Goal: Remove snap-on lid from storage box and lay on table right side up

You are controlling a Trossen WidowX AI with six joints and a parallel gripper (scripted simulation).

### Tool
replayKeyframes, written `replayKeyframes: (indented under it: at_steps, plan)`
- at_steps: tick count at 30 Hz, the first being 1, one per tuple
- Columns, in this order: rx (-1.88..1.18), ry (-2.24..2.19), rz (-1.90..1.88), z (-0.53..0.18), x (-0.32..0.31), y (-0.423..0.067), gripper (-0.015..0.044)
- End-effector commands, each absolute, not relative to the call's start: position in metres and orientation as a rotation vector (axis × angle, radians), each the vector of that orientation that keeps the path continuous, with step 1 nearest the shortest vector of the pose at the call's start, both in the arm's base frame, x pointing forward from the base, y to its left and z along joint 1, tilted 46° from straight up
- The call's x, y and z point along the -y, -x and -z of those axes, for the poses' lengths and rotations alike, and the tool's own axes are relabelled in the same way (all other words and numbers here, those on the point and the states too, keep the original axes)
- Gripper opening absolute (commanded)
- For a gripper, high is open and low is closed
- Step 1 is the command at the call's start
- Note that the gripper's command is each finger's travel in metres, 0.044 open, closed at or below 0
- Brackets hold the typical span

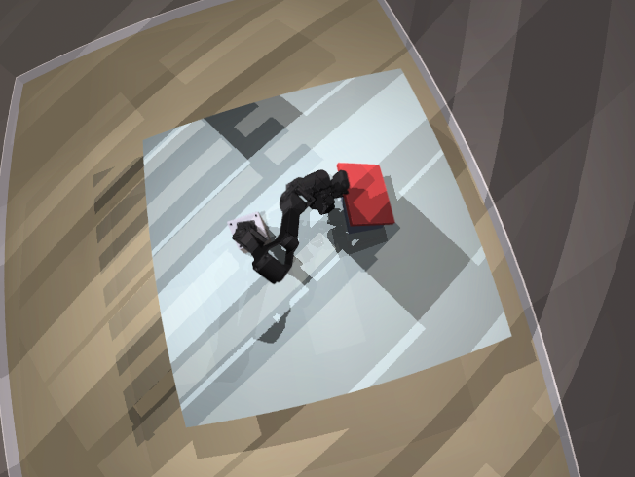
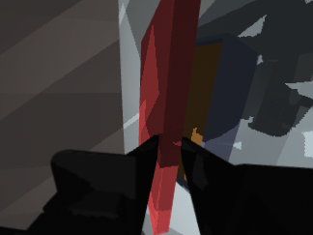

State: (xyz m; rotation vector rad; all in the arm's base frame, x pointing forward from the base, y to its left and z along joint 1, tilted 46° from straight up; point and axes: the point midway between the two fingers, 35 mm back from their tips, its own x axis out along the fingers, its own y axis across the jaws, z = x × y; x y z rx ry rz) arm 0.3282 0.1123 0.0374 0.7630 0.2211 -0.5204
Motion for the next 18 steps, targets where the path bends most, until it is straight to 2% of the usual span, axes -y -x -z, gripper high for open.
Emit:
replayKeyframes:
  at_steps: [1,18]
  plan:
    - [-0.214,-0.775,0.515,-0.045,-0.119,-0.331,0.0000]
    - [-0.213,-0.776,0.514,-0.062,-0.136,-0.342,0.0000]
